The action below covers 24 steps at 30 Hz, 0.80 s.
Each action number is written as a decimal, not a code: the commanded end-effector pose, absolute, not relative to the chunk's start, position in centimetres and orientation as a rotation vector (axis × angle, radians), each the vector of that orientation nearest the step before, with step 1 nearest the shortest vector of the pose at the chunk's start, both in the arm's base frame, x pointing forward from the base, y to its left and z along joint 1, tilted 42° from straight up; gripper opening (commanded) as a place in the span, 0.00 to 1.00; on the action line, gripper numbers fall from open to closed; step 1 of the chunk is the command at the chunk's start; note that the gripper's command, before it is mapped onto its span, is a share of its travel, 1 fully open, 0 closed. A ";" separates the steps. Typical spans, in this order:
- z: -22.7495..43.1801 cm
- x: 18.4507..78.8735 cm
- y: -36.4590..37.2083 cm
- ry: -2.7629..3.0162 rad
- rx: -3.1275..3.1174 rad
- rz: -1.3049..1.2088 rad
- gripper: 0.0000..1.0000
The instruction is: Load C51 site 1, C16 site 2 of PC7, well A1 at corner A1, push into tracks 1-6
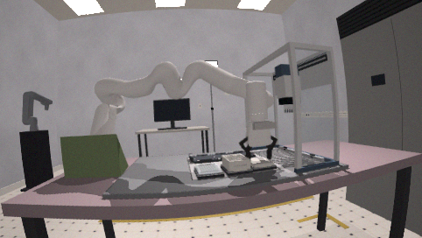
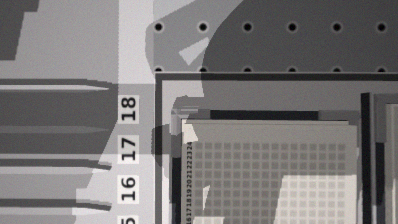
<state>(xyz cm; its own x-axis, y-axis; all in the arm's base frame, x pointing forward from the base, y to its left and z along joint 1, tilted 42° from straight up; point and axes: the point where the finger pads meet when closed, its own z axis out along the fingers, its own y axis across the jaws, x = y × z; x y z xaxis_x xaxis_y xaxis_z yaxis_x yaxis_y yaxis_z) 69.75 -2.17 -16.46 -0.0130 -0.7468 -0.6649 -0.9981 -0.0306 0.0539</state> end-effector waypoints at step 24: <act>-16.9 69.8 -1.7 1.808 -1.826 0.748 1.00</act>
<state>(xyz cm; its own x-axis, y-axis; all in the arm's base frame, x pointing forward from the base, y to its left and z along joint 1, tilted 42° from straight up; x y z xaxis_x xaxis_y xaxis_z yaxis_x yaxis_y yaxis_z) 69.71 -1.65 -17.04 -0.0129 -0.7468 -0.6649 -0.9981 -0.0306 0.0537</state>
